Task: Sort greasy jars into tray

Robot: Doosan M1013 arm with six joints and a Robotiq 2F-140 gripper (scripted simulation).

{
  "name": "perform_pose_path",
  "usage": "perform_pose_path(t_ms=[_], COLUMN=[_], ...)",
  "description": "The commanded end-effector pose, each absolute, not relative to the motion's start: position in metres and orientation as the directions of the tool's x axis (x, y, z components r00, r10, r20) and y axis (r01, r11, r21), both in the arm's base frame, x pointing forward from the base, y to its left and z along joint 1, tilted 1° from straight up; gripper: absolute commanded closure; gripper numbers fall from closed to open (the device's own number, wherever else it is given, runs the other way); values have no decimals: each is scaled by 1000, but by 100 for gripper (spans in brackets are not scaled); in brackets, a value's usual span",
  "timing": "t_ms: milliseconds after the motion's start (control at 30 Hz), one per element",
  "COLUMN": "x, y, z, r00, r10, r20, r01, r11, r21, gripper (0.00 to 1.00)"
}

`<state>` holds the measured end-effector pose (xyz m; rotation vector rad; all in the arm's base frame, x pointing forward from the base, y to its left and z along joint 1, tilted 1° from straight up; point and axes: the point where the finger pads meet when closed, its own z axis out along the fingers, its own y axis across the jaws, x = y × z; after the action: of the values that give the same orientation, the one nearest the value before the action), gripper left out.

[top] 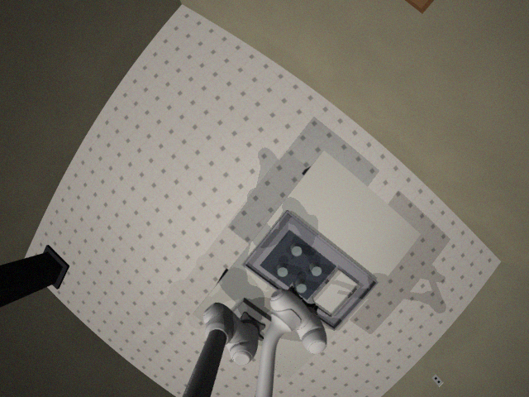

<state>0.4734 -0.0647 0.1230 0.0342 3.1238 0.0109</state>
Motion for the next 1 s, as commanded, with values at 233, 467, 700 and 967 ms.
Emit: perform_pose_path(t_ms=[233, 467, 700, 967], x=[461, 462, 462, 462], y=[-94, -93, -93, -93], z=[104, 61, 55, 42], r00=[-1000, -1000, -1000, -1000], r10=[21, 21, 21, 21], r20=[-18, -18, -18, -18], r01=[21, 21, 21, 21], r11=[1000, 1000, 1000, 1000], r21=[9, 9, 9, 9], gripper=[0, 0, 0, 0])
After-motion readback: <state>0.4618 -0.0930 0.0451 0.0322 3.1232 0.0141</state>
